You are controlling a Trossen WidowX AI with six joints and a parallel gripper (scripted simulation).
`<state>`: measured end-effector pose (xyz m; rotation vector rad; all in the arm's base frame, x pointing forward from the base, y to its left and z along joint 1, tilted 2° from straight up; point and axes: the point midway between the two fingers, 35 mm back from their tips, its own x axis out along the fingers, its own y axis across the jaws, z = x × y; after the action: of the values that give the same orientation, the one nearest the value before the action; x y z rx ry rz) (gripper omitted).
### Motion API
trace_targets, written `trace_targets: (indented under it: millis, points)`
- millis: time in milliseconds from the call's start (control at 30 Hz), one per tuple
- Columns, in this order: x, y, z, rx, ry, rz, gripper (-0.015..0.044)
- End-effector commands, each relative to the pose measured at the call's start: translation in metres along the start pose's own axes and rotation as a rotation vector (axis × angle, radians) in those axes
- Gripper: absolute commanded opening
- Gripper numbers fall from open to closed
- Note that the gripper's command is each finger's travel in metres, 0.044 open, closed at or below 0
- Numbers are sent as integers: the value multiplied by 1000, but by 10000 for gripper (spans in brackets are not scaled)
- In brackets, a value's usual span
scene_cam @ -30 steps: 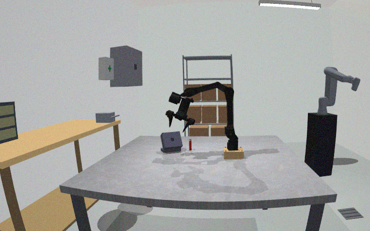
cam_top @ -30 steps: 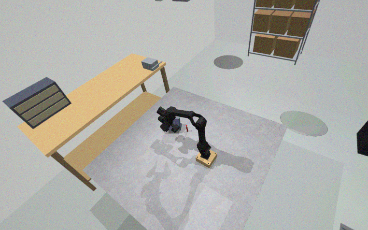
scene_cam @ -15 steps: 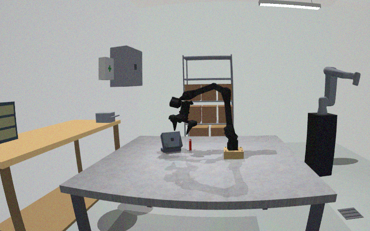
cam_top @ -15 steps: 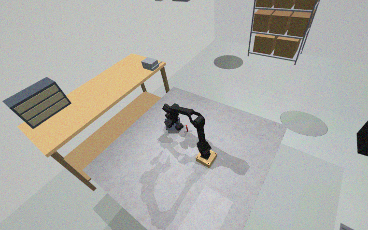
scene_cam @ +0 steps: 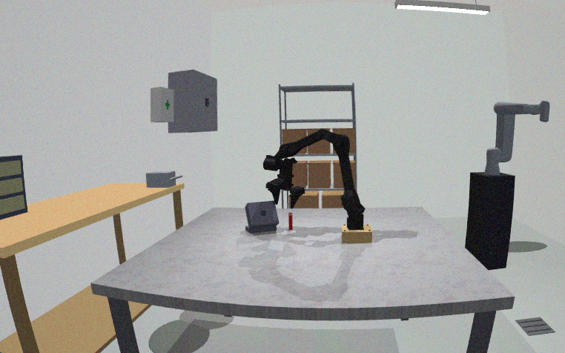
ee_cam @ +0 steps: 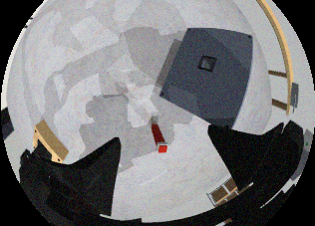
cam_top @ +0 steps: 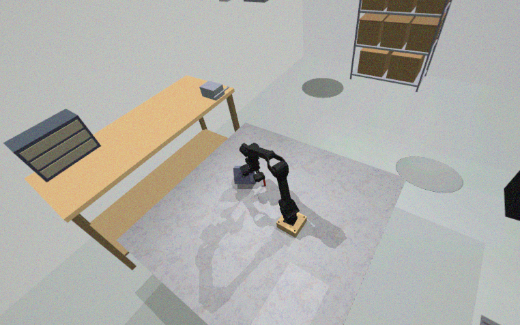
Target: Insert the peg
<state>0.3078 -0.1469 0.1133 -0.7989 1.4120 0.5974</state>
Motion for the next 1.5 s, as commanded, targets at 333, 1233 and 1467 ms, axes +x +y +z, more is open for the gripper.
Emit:
trace_targets:
  millis: [333,1233,1467]
  points:
    - [18,-4,-48,217,20,95,440]
    - [55,-2,-47,217,20,95,440]
    - [66,0,-48,217,20,95,440]
